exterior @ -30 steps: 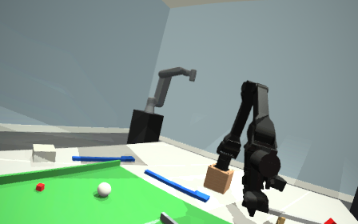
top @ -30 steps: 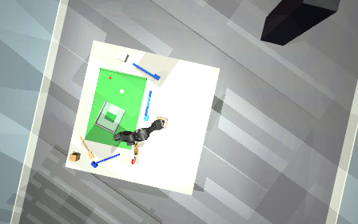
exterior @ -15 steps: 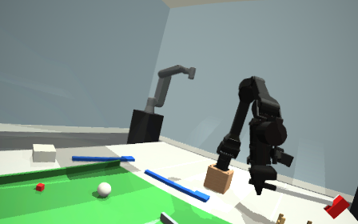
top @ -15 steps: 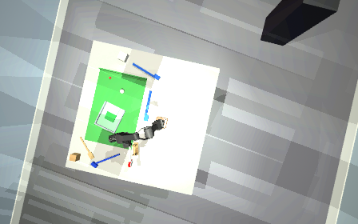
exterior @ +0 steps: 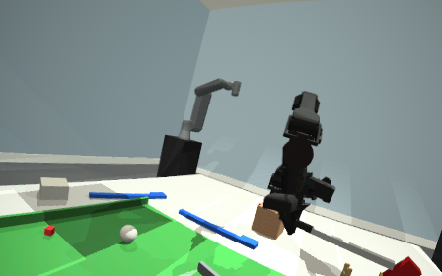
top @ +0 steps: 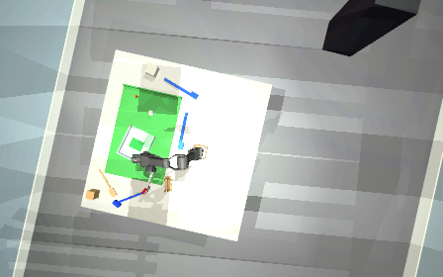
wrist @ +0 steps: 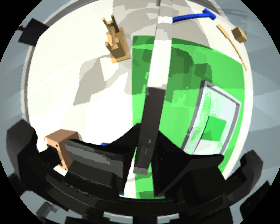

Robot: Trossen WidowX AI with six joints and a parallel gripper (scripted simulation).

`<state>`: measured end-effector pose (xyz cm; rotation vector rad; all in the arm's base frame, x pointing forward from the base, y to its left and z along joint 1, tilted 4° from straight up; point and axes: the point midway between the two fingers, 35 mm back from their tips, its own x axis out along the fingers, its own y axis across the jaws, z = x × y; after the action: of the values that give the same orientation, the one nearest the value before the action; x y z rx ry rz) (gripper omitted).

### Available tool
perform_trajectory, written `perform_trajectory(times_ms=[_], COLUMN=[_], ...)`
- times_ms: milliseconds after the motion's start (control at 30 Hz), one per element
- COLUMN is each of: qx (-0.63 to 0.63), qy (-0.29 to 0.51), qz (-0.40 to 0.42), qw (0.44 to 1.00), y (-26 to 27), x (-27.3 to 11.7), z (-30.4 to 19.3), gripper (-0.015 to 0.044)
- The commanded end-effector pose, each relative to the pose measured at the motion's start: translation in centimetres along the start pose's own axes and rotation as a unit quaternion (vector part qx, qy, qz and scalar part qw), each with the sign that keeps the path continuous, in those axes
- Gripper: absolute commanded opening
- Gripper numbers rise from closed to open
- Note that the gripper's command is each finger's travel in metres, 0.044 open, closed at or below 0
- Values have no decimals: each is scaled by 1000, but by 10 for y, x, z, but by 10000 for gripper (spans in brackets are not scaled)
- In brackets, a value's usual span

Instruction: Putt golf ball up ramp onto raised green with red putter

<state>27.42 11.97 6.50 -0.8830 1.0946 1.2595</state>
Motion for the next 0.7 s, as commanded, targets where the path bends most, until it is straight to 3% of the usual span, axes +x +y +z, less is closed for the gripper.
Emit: perform_trajectory(times_ms=[0, 667], qx=[62, 332], qy=[2, 28], qz=[-11, -54], qw=[998, 941], y=[-13, -47], x=[-7, -38], z=[-18, -121], gripper=[0, 0])
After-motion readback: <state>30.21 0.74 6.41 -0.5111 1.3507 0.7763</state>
